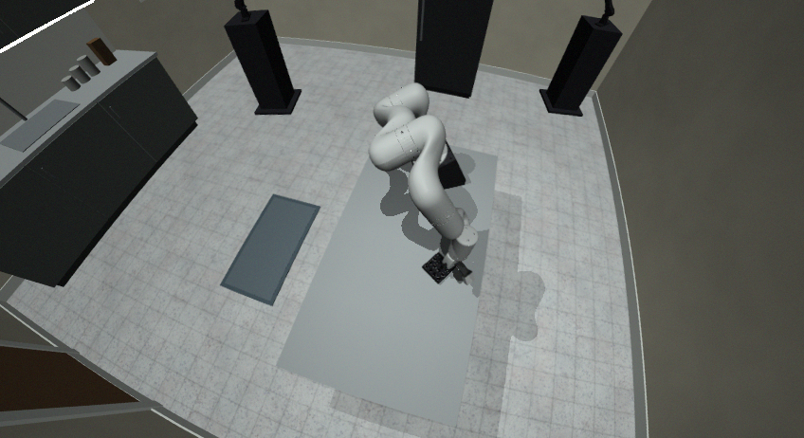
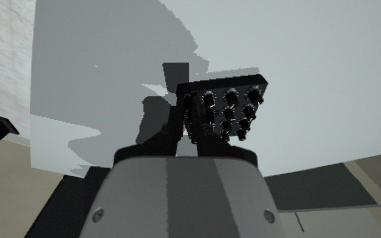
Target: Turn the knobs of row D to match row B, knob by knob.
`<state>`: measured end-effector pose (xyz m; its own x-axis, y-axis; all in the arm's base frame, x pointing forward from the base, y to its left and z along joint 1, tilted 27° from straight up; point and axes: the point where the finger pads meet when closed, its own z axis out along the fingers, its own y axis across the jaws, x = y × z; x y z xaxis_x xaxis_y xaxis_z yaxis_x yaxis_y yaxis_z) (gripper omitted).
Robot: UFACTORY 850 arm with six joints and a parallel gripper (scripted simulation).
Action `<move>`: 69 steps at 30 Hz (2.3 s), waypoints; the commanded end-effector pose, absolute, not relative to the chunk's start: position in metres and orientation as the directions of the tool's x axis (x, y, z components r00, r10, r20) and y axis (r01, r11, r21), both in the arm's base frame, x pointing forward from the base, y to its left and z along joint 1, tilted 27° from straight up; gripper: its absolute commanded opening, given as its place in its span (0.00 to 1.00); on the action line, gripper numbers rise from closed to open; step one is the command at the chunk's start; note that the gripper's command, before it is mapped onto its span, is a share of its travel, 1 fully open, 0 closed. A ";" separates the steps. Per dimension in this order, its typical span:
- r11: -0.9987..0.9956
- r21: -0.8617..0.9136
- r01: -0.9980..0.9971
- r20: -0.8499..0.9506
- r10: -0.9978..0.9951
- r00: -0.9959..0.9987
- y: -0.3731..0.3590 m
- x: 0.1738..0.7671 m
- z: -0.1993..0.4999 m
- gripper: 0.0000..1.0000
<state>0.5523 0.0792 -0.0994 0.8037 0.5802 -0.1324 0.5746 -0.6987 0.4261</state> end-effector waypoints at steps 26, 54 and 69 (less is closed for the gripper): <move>-0.899 0.432 0.070 0.113 0.131 0.985 0.080 0.553 -0.099 0.08; -0.812 0.289 -0.507 0.340 -0.407 0.847 0.080 0.553 -0.099 0.08; -0.721 0.220 -0.657 0.389 -0.553 0.737 0.080 0.553 -0.099 0.08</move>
